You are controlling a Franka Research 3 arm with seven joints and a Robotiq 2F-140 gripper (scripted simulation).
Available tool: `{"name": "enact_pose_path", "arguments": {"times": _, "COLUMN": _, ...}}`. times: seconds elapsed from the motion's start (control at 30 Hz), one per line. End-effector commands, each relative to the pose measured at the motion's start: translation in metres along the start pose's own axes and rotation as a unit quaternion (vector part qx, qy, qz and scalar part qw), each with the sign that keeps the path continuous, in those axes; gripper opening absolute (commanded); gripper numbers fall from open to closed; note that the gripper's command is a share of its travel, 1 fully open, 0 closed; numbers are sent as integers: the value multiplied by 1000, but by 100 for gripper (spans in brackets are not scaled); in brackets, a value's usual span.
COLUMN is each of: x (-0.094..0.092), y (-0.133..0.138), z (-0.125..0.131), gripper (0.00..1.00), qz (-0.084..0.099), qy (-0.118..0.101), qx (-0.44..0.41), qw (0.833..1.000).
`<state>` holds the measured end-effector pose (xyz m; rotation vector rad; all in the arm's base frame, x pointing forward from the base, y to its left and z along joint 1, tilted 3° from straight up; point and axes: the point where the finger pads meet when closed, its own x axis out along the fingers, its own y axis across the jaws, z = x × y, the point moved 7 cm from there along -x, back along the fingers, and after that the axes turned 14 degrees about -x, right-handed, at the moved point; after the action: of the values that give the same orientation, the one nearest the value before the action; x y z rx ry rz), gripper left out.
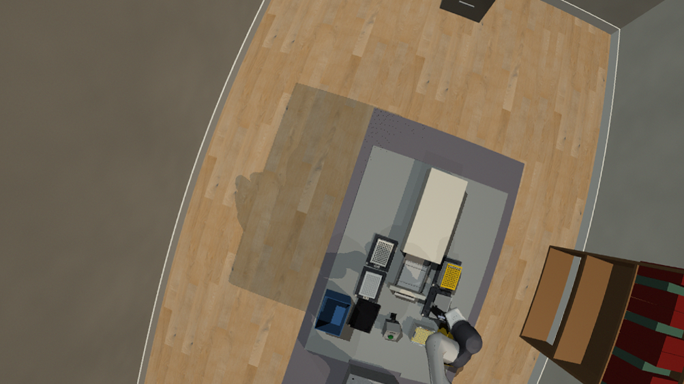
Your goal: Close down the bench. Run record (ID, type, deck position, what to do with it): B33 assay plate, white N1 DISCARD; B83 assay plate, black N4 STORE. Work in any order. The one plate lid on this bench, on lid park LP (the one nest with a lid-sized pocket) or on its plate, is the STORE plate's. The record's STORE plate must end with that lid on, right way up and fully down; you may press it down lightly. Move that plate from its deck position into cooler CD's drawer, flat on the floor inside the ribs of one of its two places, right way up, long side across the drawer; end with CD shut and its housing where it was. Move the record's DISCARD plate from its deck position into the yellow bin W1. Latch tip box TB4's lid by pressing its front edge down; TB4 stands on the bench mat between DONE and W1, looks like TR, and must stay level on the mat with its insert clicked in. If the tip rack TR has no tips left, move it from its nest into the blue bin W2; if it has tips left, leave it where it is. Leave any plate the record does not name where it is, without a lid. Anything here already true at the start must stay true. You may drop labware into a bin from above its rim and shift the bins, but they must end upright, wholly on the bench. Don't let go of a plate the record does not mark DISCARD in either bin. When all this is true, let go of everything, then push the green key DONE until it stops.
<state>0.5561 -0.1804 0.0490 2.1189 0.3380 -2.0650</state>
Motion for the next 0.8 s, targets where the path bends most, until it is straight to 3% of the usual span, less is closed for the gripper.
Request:
{"name": "enact_pose_path", "arguments": {"times": 0.0, "x": -5, "y": -1, "z": 2, "gripper": 0, "qz": -3, "qy": -3, "qx": -2, "qw": 1000}}
{"name": "enact_pose_path", "arguments": {"times": 0.77, "x": -30, "y": -1, "z": 2, "gripper": 0, "qz": -3, "qy": -3, "qx": -2, "qw": 1000}}
